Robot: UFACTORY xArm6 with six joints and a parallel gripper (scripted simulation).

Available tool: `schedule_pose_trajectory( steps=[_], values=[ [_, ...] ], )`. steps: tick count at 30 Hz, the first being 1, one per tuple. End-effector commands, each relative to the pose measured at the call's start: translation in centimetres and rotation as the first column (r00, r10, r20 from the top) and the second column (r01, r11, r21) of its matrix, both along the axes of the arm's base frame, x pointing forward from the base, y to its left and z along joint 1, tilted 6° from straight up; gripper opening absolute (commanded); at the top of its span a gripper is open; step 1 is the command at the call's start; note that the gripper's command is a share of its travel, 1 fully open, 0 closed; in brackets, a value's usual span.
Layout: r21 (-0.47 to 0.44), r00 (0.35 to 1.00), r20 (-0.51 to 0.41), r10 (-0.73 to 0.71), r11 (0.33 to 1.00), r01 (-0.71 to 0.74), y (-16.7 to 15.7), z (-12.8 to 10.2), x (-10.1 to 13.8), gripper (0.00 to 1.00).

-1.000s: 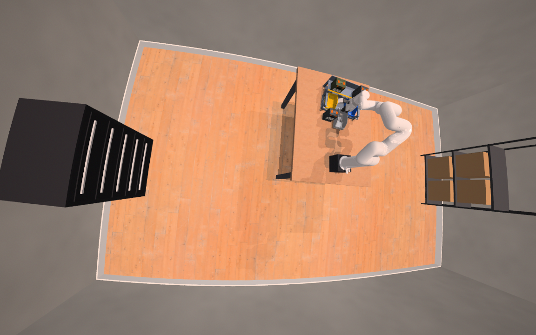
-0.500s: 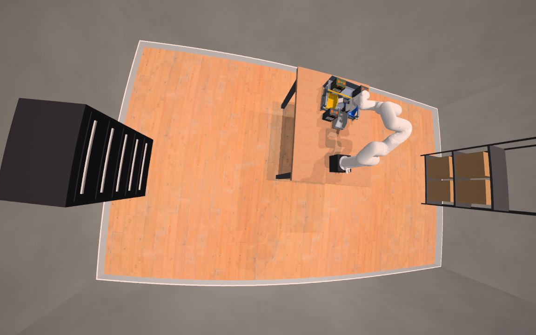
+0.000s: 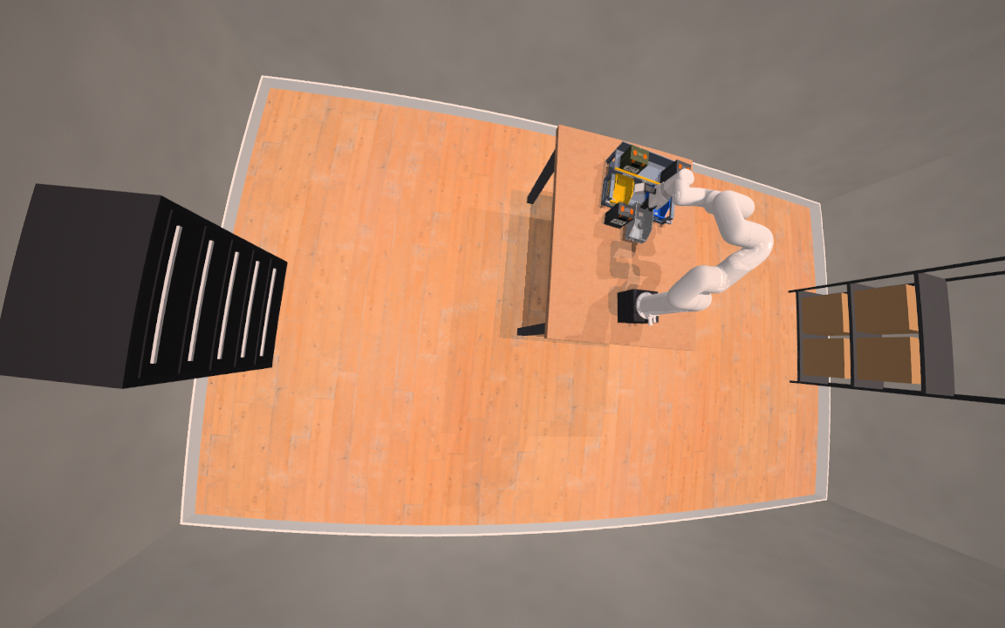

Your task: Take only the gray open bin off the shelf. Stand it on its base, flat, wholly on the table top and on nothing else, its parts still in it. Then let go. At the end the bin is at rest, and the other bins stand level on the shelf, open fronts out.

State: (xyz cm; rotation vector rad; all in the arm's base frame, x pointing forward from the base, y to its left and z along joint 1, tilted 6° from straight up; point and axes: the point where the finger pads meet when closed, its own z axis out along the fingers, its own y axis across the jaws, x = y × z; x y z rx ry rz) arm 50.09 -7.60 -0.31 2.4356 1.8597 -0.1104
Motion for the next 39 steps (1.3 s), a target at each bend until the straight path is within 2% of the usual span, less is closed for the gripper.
schedule_pose_trajectory(
  steps=[1,34,39],
  values=[
    [0.0,1.0,0.005,0.0,1.0,0.0,0.0,0.2,0.2,0.0],
    [0.0,1.0,0.005,0.0,1.0,0.0,0.2,0.1,-0.8,0.0],
    [0.0,1.0,0.005,0.0,1.0,0.0,0.6,0.0,-2.2,0.0]
  ],
)
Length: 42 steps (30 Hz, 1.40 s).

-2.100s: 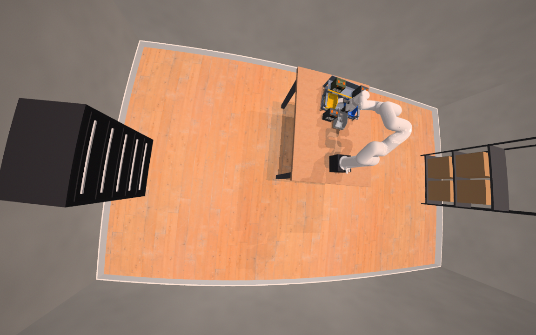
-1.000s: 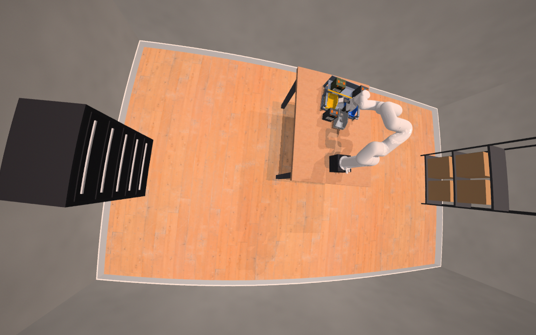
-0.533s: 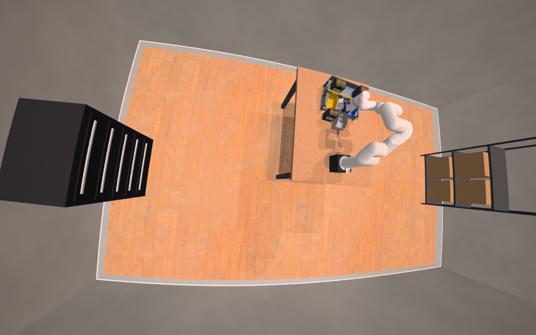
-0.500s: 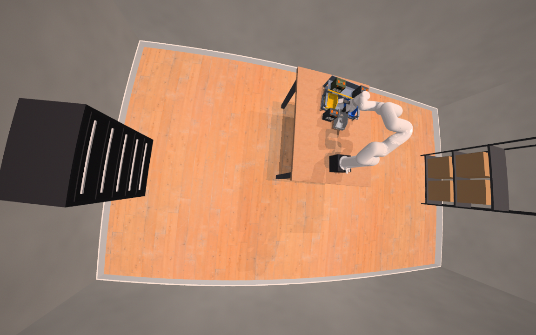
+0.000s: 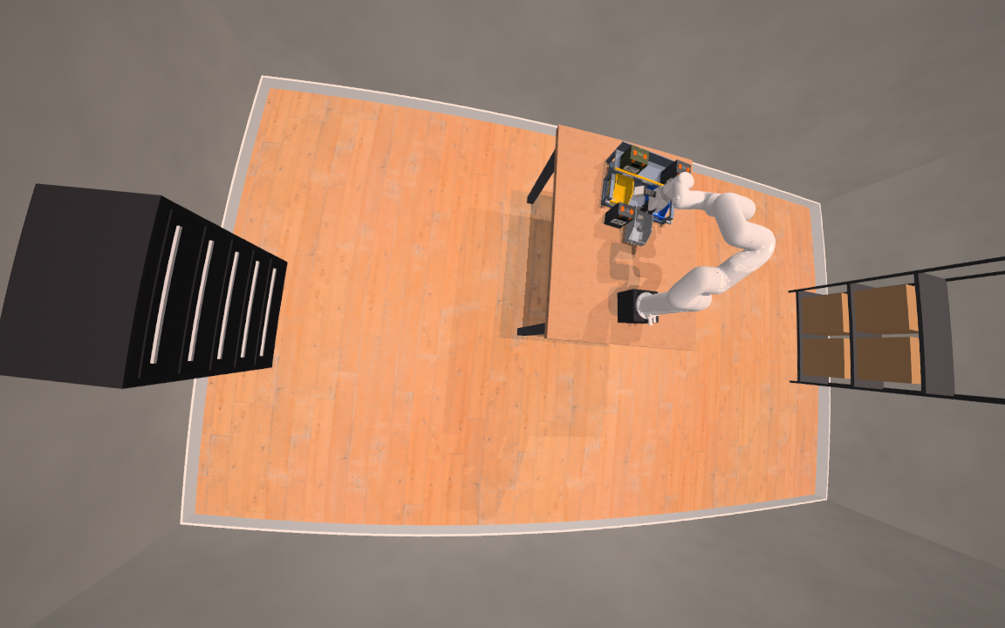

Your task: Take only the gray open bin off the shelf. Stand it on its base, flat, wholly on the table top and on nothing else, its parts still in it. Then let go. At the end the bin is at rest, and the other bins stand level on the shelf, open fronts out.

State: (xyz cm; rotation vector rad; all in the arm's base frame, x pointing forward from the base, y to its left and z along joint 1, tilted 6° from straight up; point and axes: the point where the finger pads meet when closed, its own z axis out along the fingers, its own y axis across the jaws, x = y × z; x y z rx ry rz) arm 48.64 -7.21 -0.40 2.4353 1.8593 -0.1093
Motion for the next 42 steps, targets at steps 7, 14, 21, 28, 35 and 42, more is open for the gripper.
schedule_pose_trajectory(
  steps=[7,14,21,28,35,42],
  values=[
    [0.0,1.0,0.004,0.0,1.0,0.0,0.2,0.1,-0.8,0.0],
    [0.0,1.0,0.004,0.0,1.0,0.0,0.2,-0.2,-0.7,0.0],
    [0.0,1.0,0.004,0.0,1.0,0.0,0.2,-0.7,-0.7,0.0],
    [0.0,1.0,0.004,0.0,1.0,0.0,0.2,-0.7,-0.7,0.0],
    [0.0,1.0,0.004,0.0,1.0,0.0,0.1,-1.4,-0.7,0.0],
    [0.0,1.0,0.004,0.0,1.0,0.0,0.1,-1.4,-0.7,0.0]
  ],
)
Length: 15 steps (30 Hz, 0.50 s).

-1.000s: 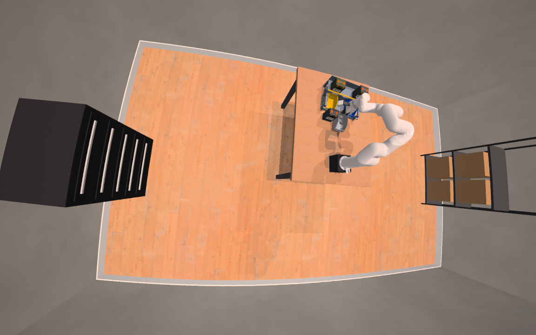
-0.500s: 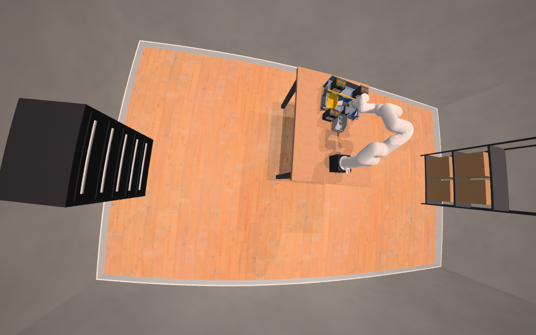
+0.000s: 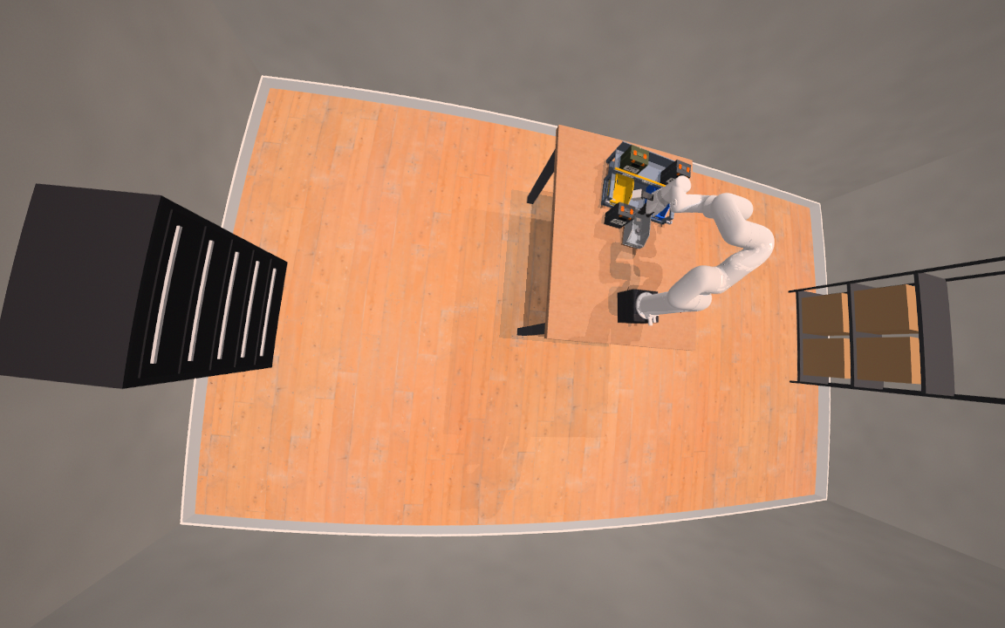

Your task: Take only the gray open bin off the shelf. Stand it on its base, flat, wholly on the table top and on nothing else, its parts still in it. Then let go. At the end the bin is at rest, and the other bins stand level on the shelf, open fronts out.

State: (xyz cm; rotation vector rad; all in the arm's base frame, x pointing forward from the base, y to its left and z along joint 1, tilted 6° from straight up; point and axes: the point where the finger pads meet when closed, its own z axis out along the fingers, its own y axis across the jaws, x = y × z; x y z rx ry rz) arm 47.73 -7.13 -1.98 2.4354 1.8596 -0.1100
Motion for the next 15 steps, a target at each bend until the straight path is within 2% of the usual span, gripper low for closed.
schedule_pose_trajectory(
  steps=[1,15],
  values=[
    [0.0,1.0,0.004,0.0,1.0,0.0,-0.01,0.15,0.17,0.0],
    [0.0,1.0,0.004,0.0,1.0,0.0,-0.09,-0.63,0.16,0.0]
  ],
)
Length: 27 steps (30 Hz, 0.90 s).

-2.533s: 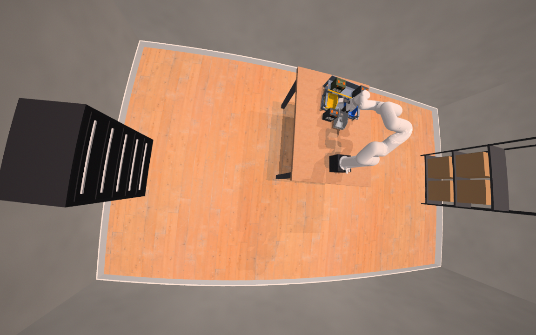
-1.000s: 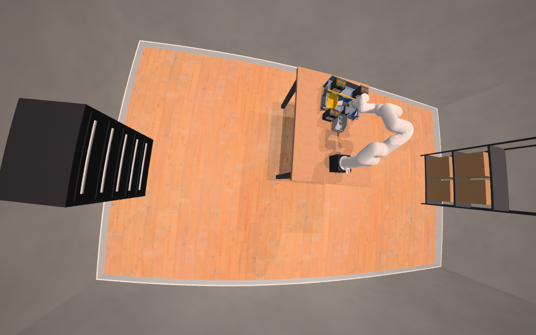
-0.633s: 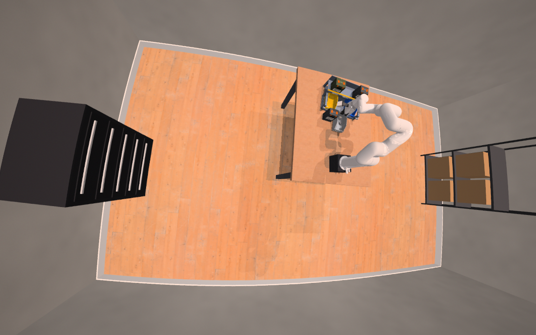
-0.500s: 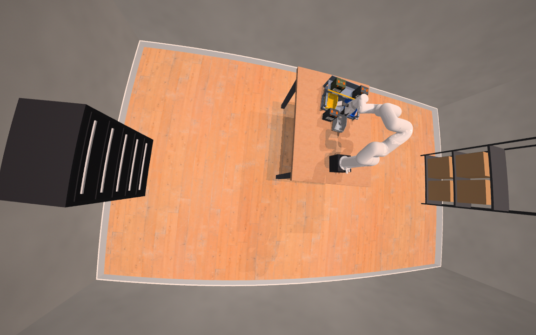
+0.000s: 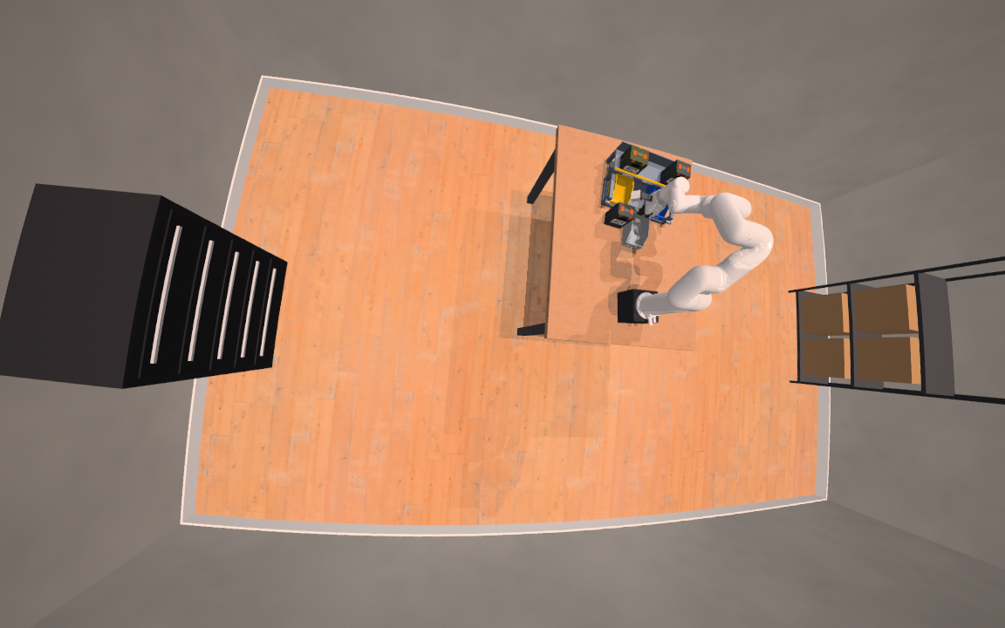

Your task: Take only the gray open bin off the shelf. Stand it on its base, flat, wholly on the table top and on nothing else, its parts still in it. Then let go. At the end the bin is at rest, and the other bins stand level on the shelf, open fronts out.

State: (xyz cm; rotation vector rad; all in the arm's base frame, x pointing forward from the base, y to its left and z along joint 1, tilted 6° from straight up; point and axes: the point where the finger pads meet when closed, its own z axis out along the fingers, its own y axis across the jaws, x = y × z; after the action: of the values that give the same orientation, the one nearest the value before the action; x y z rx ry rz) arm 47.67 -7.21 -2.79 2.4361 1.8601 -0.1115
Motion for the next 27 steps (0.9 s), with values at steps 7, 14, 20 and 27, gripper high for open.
schedule_pose_trajectory(
  steps=[7,14,20,27],
  values=[
    [-0.001,1.0,0.006,0.0,1.0,0.0,-0.02,0.08,0.23,0.0],
    [-0.001,1.0,0.006,0.0,1.0,0.0,-0.07,-0.35,0.21,0.0],
    [-0.001,1.0,0.006,0.0,1.0,0.0,-0.07,-0.35,0.21,0.0],
    [-0.001,1.0,0.006,0.0,1.0,0.0,-0.07,-0.34,0.22,0.33]
  ],
)
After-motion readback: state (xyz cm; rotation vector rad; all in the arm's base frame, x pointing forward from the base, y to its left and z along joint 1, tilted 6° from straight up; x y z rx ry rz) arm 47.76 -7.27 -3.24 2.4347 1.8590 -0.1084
